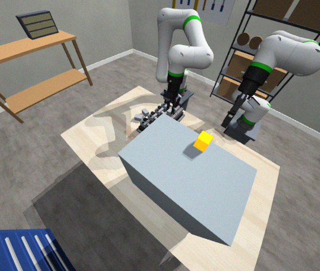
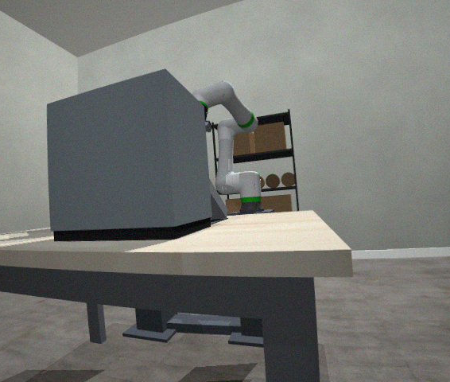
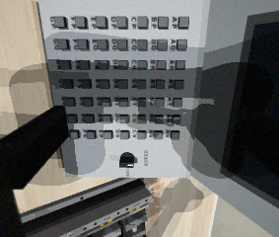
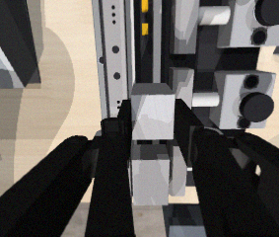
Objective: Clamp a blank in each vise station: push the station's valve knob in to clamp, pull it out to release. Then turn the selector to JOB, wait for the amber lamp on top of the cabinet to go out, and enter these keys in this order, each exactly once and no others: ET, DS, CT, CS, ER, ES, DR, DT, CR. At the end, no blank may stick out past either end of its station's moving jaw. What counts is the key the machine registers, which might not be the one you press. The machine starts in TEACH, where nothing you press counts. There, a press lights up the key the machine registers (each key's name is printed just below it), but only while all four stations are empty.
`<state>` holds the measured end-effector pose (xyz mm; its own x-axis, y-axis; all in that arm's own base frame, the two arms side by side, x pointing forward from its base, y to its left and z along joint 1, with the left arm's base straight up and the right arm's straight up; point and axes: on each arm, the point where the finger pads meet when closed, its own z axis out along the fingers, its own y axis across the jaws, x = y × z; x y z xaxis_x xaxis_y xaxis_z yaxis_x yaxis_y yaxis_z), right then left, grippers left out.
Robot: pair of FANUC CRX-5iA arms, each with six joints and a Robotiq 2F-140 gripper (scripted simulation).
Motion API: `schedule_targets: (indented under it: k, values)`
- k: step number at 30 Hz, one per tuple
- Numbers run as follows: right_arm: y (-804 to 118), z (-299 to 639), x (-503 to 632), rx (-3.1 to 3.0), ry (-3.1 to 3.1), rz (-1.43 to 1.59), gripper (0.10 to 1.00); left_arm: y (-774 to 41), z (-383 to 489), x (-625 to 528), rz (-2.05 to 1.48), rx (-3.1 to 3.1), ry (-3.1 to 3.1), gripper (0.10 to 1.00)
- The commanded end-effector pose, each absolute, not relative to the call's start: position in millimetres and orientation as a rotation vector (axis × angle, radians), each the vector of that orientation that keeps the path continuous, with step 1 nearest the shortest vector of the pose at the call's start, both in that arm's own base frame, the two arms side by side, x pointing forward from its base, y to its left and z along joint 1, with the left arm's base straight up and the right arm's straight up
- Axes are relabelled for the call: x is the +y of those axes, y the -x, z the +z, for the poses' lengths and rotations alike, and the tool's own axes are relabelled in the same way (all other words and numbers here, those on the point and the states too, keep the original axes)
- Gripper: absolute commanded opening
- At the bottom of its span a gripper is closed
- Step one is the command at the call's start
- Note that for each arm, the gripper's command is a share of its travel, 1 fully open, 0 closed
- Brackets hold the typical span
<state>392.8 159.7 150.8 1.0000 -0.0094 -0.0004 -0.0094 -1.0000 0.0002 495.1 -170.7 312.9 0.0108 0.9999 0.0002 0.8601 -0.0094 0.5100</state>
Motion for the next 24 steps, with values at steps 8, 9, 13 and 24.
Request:
schedule_targets:
  k: [8,9,13,24]
  values:
    - [-393.2,175.4,159.8,-0.015,-3.142,0.002,0.460,-495.4,313.9,-170.9,0.524,1.907,-1.928,1.000]
    - [-393.2,206.5,159.8,-0.015,-3.142,0.002,0.460,-495.4,313.9,-170.9,0.524,1.907,-1.928,1.000]
    - [-393.2,255.2,159.8,-0.015,-3.142,0.002,0.460,-495.4,313.9,-170.9,0.524,1.907,-1.928,1.000]
    - [-394.3,255.2,157.7,0.007,-3.142,0.002,0.460,-495.4,313.9,-170.9,0.524,1.907,-1.928,1.000]
